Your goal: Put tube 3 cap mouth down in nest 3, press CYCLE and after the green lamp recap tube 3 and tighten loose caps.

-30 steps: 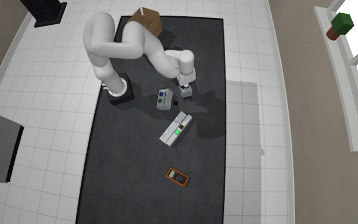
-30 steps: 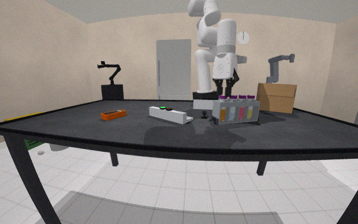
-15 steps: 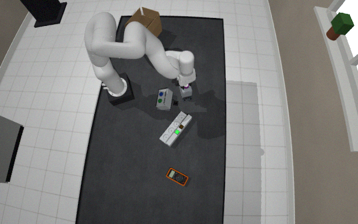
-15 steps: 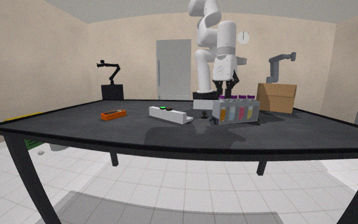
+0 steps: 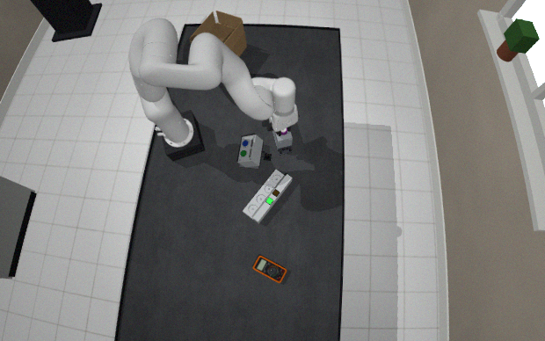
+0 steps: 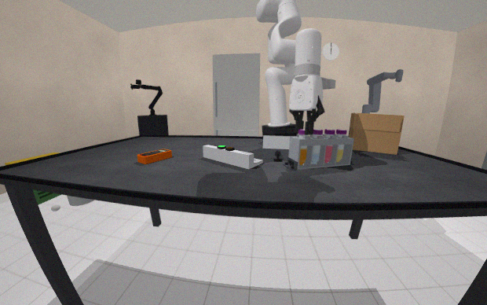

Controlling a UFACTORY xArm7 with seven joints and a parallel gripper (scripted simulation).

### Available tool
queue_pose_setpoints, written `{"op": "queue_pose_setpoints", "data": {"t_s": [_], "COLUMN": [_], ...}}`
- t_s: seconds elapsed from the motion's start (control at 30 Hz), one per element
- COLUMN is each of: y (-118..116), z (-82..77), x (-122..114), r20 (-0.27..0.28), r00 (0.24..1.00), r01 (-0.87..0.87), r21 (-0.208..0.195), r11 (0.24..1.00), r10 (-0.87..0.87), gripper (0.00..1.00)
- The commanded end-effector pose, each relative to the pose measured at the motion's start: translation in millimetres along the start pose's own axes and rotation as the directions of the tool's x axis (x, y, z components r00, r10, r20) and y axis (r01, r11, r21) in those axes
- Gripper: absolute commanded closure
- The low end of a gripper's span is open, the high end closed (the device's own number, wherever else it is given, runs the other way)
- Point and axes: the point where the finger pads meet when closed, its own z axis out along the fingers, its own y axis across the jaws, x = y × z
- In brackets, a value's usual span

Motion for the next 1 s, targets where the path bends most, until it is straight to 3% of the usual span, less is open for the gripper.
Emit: {"op": "queue_pose_setpoints", "data": {"t_s": [0.0,0.43,0.97], "y": [1.4,1.4,1.4], "z": [-1.3,-1.2,-1.1], "x": [-0.5,-0.6,-0.6], "r20": [0.001,0.001,-0.001], "r00": [1.0,0.987,0.905], "r01": [0.0,-0.159,-0.426], "r21": [-0.004,-0.004,-0.004], "r11": [1.0,0.987,0.905], "r10": [0.0,0.159,0.426], "gripper": [1.0,1.0,1.0]}}
